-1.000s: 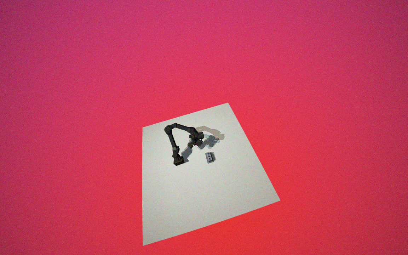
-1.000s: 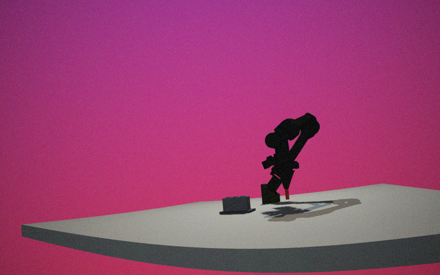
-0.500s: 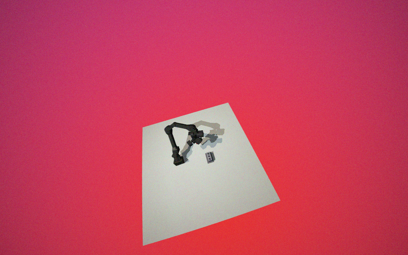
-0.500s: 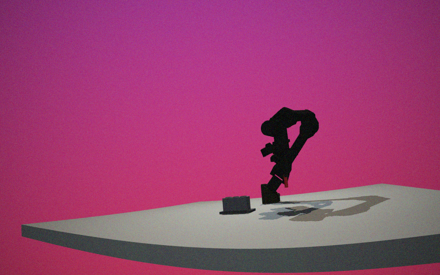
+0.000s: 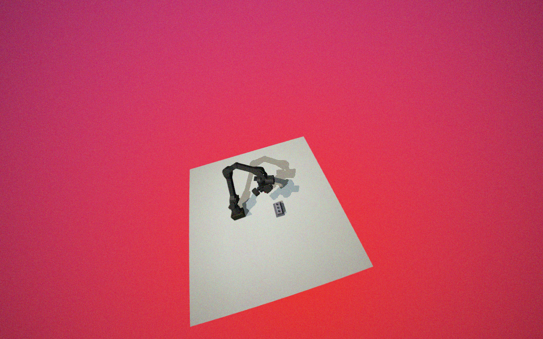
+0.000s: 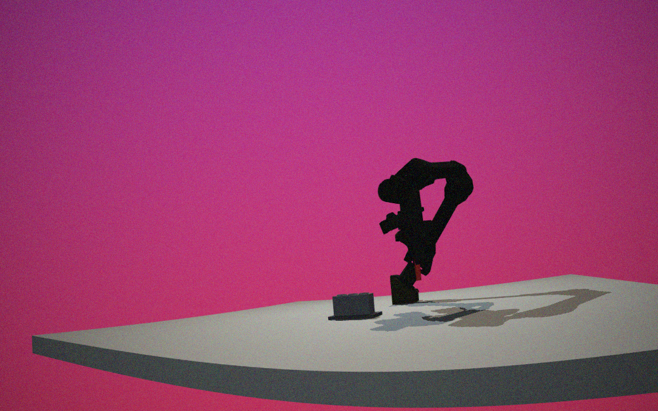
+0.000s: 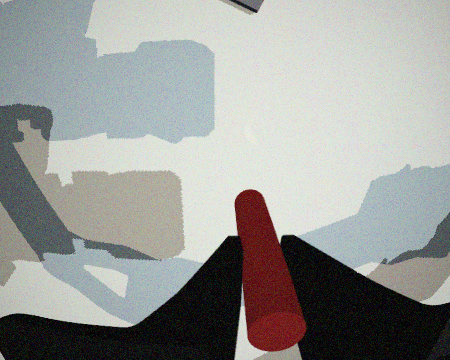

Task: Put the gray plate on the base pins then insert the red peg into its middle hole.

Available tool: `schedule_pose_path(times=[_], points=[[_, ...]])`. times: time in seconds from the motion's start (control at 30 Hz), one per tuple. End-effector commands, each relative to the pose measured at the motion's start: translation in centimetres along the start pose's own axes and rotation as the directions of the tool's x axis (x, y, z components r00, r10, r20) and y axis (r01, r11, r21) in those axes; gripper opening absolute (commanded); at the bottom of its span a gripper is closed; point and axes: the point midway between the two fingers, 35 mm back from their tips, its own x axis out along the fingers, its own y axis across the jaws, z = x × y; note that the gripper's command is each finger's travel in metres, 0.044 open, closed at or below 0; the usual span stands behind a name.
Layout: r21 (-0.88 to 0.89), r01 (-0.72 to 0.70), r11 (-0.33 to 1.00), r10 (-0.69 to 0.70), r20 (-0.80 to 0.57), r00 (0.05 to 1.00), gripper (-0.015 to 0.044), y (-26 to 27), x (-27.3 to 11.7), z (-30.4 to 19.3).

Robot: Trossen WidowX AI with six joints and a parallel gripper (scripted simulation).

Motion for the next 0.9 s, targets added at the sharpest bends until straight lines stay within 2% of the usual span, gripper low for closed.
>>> schedule_pose_path(times=[0.0, 0.87], points=[[0.0, 0.004, 1.0, -0.004, 0.004, 1.0, 0.0, 0.3, -0.1, 1.3], [0.005, 0.012, 1.0, -0.012, 0.021, 1.0, 0.0, 0.7, -0.3, 8.8]])
